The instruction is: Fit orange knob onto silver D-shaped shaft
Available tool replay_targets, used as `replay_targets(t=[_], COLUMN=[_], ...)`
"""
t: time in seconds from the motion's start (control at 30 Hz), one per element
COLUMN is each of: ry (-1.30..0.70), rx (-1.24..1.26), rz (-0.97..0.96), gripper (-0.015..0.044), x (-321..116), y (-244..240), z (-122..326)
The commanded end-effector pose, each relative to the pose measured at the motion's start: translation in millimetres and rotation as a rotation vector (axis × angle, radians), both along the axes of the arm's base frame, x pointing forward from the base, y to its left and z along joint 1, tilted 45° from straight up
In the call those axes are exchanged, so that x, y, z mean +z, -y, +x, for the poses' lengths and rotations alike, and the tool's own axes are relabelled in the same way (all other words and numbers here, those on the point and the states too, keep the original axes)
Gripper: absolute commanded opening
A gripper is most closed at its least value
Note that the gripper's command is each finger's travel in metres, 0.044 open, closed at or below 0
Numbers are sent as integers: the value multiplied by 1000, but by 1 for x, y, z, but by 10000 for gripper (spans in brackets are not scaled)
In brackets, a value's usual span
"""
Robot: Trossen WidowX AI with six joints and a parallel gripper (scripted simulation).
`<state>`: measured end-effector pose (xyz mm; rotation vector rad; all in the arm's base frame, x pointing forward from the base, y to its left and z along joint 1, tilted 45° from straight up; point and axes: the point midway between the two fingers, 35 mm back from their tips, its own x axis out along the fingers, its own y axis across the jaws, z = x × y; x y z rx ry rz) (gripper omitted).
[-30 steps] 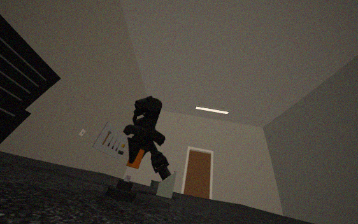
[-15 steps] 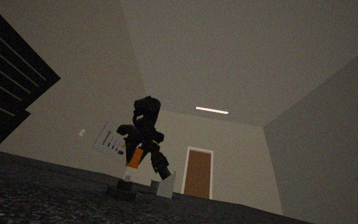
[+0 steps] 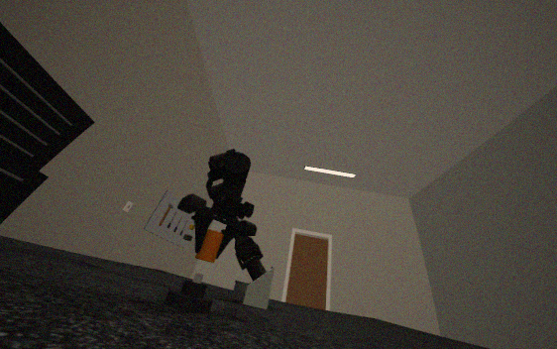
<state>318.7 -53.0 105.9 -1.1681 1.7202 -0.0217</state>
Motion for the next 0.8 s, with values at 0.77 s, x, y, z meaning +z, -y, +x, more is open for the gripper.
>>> replay_targets(t=[0.77], ry=[473], rx=[-474], rz=[-15], gripper=[0], x=[2], y=[1], z=[1])
